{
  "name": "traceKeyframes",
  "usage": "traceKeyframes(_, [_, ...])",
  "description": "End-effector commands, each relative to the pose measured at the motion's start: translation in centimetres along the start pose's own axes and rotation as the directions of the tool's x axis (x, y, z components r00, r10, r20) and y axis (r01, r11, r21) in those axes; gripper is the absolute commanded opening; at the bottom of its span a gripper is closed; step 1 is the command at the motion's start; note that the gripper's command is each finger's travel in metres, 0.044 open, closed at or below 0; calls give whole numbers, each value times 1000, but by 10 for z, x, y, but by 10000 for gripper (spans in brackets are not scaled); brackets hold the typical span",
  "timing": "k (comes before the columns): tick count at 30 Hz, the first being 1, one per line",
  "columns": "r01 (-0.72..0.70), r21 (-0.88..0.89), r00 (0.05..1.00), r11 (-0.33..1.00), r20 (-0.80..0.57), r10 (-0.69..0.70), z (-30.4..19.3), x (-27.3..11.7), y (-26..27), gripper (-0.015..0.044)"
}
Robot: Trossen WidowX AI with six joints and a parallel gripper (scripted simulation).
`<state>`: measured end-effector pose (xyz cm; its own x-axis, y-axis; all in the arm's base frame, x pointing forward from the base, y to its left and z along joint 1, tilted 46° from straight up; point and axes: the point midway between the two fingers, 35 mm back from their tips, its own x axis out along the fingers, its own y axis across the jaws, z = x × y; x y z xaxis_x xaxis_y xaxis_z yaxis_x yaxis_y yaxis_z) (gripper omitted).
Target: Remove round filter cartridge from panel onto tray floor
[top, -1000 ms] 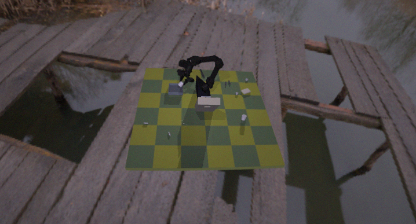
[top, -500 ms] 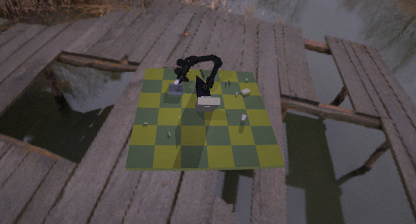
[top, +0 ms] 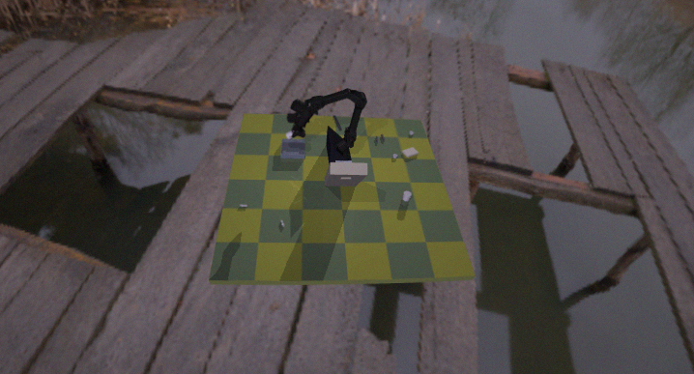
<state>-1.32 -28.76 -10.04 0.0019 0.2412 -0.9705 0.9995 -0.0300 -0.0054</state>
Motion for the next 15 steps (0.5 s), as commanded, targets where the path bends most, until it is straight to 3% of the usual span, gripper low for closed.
traceKeyframes(1, [48,85,999,995,-5,-47,-11,19,-24,0])
traceKeyframes(15, [160,266,987,951,-36,-155,-50,56,-73,0])
